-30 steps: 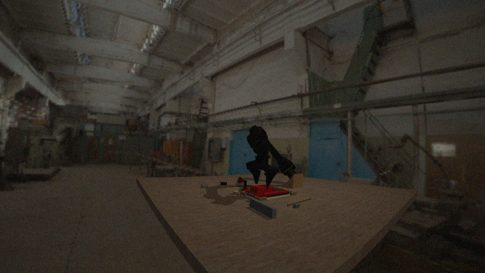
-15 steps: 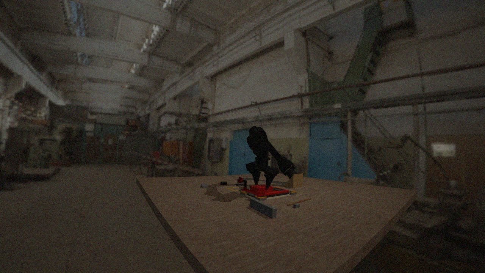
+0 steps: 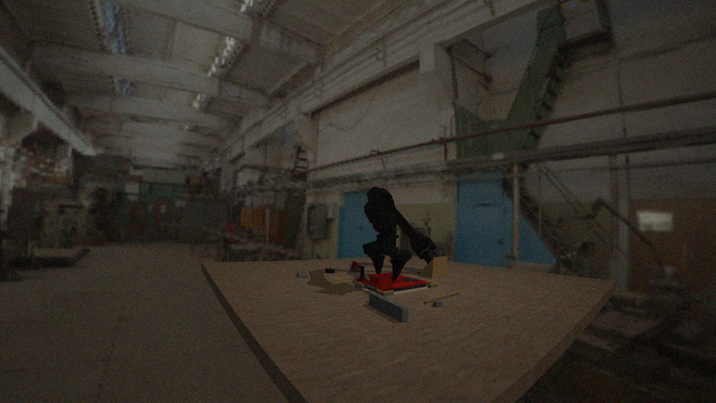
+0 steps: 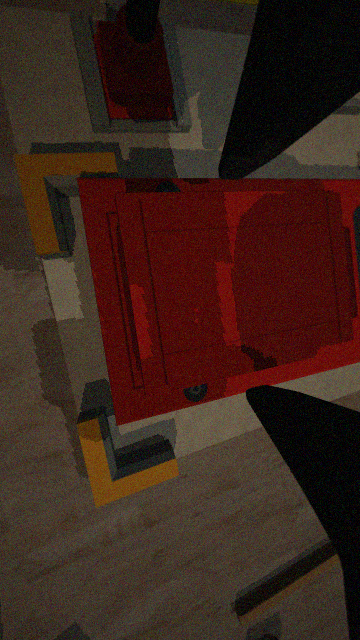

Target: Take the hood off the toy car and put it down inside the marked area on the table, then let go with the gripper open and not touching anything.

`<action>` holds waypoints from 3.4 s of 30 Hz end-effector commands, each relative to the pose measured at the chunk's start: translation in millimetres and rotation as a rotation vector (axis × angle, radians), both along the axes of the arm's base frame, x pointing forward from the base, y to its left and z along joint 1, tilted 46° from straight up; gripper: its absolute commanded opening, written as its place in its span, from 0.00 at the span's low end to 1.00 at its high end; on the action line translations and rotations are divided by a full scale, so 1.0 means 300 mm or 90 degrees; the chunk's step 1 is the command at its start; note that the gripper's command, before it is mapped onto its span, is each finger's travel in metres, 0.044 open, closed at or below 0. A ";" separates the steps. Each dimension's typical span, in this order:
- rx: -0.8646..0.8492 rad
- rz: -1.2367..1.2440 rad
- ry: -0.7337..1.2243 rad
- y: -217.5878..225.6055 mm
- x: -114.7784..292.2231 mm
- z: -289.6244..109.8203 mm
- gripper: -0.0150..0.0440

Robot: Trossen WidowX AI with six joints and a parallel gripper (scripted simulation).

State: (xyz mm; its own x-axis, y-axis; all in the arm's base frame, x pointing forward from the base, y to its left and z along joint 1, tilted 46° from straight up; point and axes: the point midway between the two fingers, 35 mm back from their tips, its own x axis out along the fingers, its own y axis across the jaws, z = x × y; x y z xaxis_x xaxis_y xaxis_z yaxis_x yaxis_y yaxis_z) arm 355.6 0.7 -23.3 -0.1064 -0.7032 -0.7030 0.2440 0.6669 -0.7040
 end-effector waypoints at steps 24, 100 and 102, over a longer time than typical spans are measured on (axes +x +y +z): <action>0.000 0.000 0.000 -0.010 -0.002 -0.009 0.63; 0.004 0.001 0.004 0.041 0.000 0.270 0.25; 0.004 0.002 0.004 0.026 -0.005 0.288 0.25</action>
State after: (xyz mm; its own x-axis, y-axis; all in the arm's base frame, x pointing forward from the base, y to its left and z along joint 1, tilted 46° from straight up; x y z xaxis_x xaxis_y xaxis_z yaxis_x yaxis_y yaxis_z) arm 356.3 14.4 55.4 -0.1104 -0.6969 -0.7086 0.2446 0.6720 -0.6990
